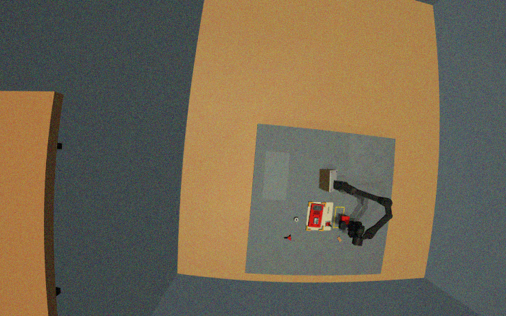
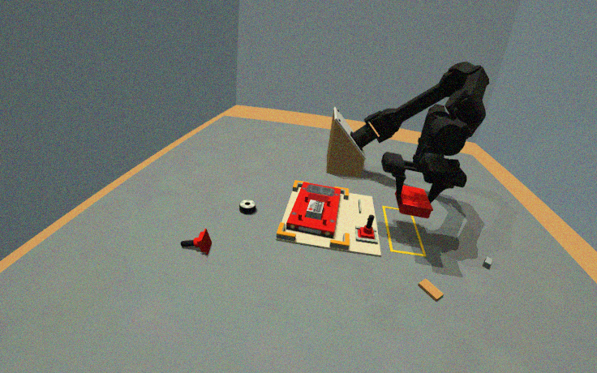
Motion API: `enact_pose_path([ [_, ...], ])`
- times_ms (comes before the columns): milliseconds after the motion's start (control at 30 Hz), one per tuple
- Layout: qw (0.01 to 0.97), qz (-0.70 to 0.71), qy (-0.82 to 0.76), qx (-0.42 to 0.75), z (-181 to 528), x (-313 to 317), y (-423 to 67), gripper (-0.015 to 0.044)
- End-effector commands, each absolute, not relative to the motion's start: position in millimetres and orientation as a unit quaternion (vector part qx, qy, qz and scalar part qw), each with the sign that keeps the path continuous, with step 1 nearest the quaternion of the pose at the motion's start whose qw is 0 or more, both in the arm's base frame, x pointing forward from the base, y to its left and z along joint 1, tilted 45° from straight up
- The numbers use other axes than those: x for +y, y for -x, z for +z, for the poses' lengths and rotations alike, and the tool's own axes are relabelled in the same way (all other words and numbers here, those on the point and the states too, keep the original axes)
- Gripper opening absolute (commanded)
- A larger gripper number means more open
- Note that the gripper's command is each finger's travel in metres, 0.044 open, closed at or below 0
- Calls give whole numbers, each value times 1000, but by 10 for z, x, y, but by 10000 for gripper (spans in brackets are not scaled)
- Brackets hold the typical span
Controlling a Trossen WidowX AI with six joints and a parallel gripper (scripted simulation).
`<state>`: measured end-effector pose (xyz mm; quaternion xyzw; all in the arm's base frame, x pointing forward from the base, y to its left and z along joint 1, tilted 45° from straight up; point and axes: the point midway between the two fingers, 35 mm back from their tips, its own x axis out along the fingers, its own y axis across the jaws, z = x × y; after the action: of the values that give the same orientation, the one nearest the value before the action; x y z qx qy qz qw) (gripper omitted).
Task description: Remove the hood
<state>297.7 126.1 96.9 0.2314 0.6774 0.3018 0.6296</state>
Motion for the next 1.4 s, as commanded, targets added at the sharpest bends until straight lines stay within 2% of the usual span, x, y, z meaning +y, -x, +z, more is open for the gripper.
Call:
enact_pose_path([
  [0,625,300,-236,680,933,1282,-2953,0],
  [1367,625,301,-236,680,731,1489,-2917,0],
])
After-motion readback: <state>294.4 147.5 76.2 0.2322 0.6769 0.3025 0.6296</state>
